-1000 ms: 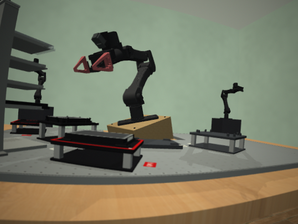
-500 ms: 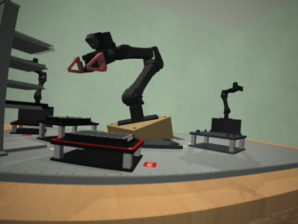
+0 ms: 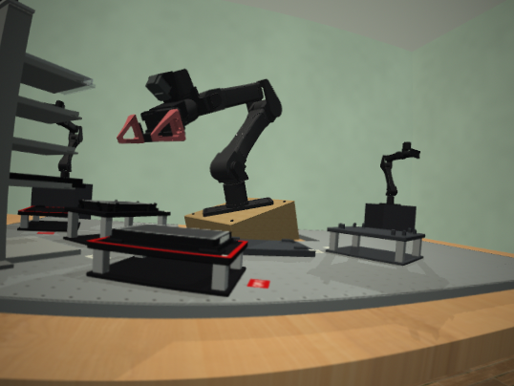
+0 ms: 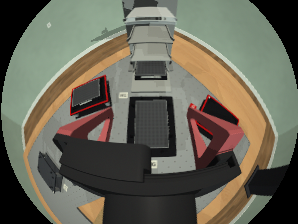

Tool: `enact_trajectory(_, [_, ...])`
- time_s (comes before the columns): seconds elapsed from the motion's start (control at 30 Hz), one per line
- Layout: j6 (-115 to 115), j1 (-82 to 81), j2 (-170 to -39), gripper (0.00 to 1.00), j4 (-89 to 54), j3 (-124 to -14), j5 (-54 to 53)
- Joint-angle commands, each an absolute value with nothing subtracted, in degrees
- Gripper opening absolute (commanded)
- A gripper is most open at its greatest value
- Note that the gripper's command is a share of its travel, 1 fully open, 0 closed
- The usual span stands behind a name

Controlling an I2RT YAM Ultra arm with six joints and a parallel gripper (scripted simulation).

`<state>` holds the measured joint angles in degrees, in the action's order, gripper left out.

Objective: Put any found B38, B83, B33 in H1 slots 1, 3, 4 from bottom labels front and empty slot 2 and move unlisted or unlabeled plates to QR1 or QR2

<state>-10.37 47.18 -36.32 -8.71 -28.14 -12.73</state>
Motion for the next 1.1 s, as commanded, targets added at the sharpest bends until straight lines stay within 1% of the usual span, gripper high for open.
enact_trajectory(0.0, [-10.5, 47.4, -36.6, 1.00, -4.6, -26.9, -13.2])
enact_trajectory(0.13, [-10.6, 47.6, -37.2, 1.00, -2.7, -25.5, -13.3])
enact_trajectory(0.57, [-10.7, 48.2, -43.1, 1.00, 11.4, -17.4, -13.9])
enact_trajectory(1.07, [-10.7, 48.2, -43.2, 1.00, 11.4, -17.4, -13.9])
